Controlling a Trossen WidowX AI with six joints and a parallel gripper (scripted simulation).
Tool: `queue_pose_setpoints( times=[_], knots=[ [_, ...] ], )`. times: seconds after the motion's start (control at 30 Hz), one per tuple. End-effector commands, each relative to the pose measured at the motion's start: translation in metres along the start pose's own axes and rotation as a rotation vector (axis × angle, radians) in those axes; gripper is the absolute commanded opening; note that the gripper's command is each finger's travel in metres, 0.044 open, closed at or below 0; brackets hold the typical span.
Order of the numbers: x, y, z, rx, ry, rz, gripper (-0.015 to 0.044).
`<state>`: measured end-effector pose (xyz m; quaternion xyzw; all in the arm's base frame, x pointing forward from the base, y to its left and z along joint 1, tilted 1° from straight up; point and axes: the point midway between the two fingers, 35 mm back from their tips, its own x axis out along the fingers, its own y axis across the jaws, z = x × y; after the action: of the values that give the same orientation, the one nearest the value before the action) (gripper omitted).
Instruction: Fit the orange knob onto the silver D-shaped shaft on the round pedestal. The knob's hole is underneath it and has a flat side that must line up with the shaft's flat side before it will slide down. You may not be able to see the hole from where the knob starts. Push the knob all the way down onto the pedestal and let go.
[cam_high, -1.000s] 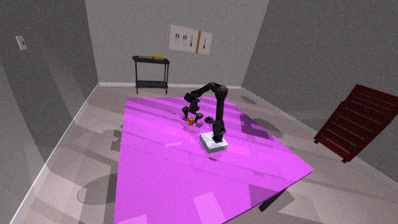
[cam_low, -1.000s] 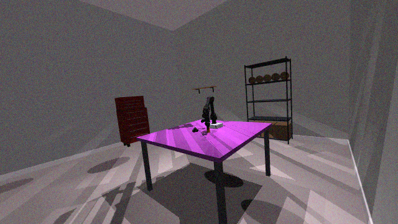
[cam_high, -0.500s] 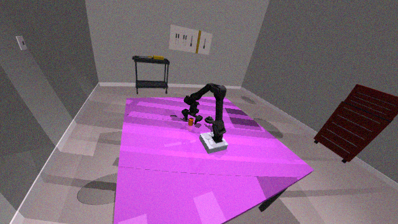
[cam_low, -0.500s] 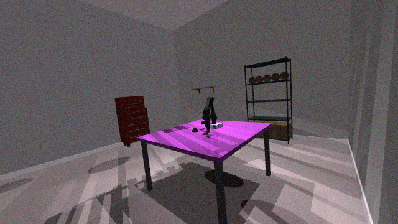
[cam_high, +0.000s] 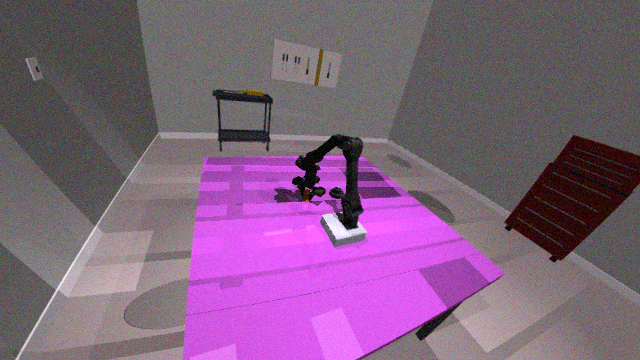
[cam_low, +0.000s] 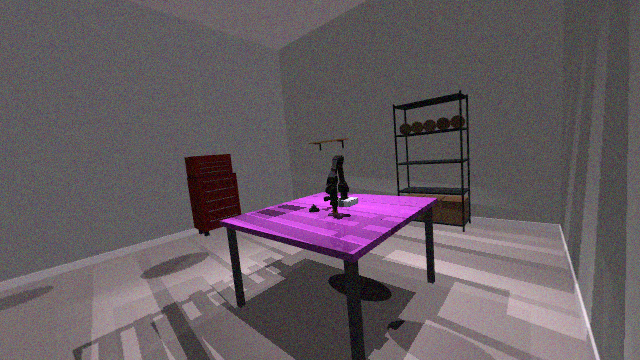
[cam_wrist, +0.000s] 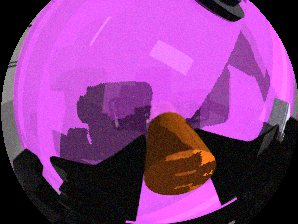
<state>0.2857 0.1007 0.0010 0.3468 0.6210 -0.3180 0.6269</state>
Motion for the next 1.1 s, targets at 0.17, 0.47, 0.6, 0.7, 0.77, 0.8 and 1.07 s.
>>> queue_pose_setpoints(
  times=[0.17, 0.47, 0.6, 0.7, 0.77, 0.8, 1.07],
  knots=[
    [0.0, 0.0, 0.001, 0.002, -0.005, 0.0, 0.0111],
    [-0.022, 0.005, 0.002, 0.002, -0.005, 0.001, 0.0],
    [-0.034, 0.007, 0.002, 0.002, -0.005, 0.001, 0.0],
    [-0.043, 0.008, 0.003, 0.002, -0.005, 0.001, 0.0],
    [-0.049, 0.009, 0.003, 0.002, -0.005, 0.001, 0.0],
    [-0.052, 0.009, 0.003, 0.002, -0.005, 0.001, 0.0],
    [-0.077, 0.011, 0.003, 0.002, -0.005, 0.002, 0.0]
  ],
)
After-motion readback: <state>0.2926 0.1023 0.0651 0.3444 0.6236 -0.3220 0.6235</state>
